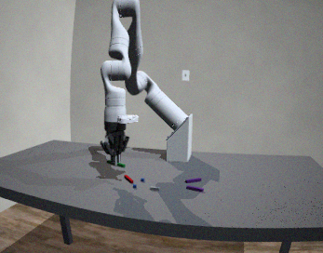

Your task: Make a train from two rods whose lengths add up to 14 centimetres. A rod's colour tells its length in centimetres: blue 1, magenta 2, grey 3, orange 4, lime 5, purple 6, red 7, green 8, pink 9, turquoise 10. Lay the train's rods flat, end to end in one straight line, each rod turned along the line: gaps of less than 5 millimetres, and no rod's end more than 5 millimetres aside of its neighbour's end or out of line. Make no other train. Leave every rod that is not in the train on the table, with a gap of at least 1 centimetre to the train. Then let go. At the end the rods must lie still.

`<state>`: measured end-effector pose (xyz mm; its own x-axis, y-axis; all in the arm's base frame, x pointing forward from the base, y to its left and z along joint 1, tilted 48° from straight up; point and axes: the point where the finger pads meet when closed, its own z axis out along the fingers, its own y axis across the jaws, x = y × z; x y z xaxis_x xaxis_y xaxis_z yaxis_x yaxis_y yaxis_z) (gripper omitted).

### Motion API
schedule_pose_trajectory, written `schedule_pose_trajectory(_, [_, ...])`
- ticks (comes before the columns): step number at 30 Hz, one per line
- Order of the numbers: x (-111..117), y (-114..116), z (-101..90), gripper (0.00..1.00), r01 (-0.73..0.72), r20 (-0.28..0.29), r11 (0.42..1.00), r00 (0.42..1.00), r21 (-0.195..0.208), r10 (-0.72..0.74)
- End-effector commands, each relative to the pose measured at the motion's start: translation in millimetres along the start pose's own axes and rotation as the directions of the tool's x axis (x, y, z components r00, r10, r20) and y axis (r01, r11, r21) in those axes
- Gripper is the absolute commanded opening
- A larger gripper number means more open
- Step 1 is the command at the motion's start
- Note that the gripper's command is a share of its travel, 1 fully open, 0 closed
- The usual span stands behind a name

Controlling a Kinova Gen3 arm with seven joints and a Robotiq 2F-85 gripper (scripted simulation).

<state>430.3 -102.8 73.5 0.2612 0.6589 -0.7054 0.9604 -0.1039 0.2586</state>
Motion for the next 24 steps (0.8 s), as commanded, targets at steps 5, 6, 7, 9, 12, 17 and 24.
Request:
schedule_pose_trajectory(5, [9,5,-32.0,0.05,0.007,-0.027,1.0,1.0,-0.027,-0.008])
schedule_pose_trajectory(6, [9,5,-34.2,0.05,0.007,-0.027,1.0,1.0,-0.027,-0.008])
schedule_pose_trajectory(7, [9,5,-35.6,0.05,0.007,-0.027,1.0,1.0,-0.027,-0.008])
schedule_pose_trajectory(9, [9,5,-36.8,0.05,0.007,-0.027,1.0,1.0,-0.027,-0.008])
schedule_pose_trajectory(12, [9,5,-36.8,0.05,0.007,-0.027,1.0,1.0,-0.027,-0.008])
schedule_pose_trajectory(17, [10,5,-36.8,0.05,0.008,-0.027,1.0,1.0,-0.027,-0.009])
schedule_pose_trajectory(24, [45,-9,-38.6,0.05,0.184,-0.023,0.982,0.982,-0.033,-0.185])
